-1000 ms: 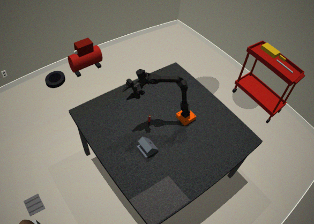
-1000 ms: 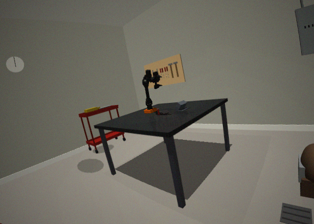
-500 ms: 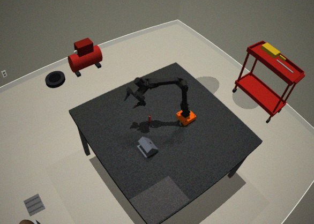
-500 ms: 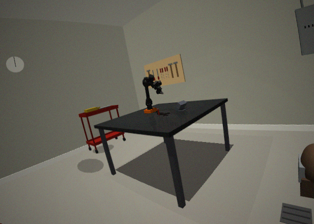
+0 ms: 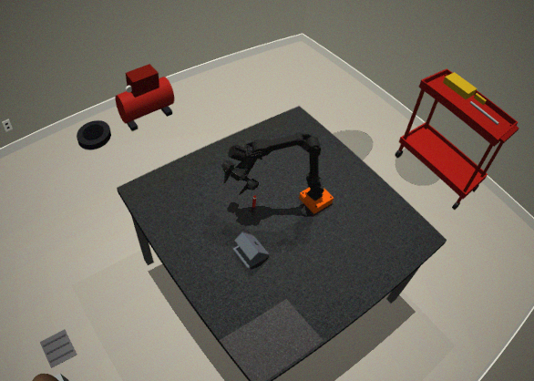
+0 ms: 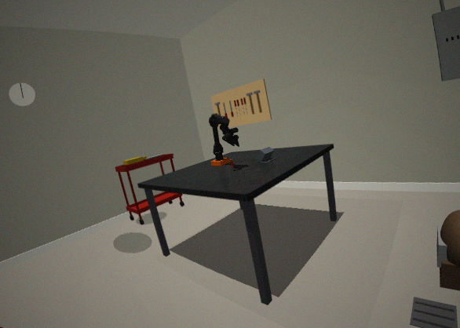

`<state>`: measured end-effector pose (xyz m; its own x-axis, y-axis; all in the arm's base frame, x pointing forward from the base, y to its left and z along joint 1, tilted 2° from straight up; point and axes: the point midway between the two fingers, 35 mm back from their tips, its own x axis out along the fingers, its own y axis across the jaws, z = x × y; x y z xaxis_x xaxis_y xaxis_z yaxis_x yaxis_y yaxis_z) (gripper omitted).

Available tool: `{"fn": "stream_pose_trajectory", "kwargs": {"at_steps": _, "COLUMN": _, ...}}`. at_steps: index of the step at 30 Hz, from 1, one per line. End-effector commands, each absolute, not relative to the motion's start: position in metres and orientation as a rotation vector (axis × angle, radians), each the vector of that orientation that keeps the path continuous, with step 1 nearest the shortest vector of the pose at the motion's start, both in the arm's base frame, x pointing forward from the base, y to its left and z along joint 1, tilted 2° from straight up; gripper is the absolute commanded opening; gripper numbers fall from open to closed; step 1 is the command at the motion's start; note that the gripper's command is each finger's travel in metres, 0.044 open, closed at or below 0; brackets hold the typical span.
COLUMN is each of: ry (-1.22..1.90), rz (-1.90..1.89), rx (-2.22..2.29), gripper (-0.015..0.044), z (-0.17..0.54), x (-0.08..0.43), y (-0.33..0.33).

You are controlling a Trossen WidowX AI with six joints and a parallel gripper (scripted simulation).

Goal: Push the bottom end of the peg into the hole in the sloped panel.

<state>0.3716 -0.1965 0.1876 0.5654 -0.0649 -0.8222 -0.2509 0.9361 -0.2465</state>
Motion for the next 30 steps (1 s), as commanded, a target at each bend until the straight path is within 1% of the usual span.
{"fn": "stream_pose_trajectory", "kwargs": {"at_steps": 1, "ry": 1.068, "rz": 0.077, "rx": -0.253, "gripper": 0.0440, "z": 0.169, "x": 0.356, "y": -0.189}}
{"fn": "stream_pose_trajectory", "kwargs": {"at_steps": 18, "ry": 1.496, "rz": -0.160, "rx": 0.136, "gripper": 0.0440, "z": 0.107, "x": 0.279, "y": -0.157}}
{"fn": "stream_pose_trajectory", "kwargs": {"at_steps": 30, "ry": 1.512, "rz": -0.172, "rx": 0.148, "gripper": 0.0440, "z": 0.100, "x": 0.279, "y": -0.158}}
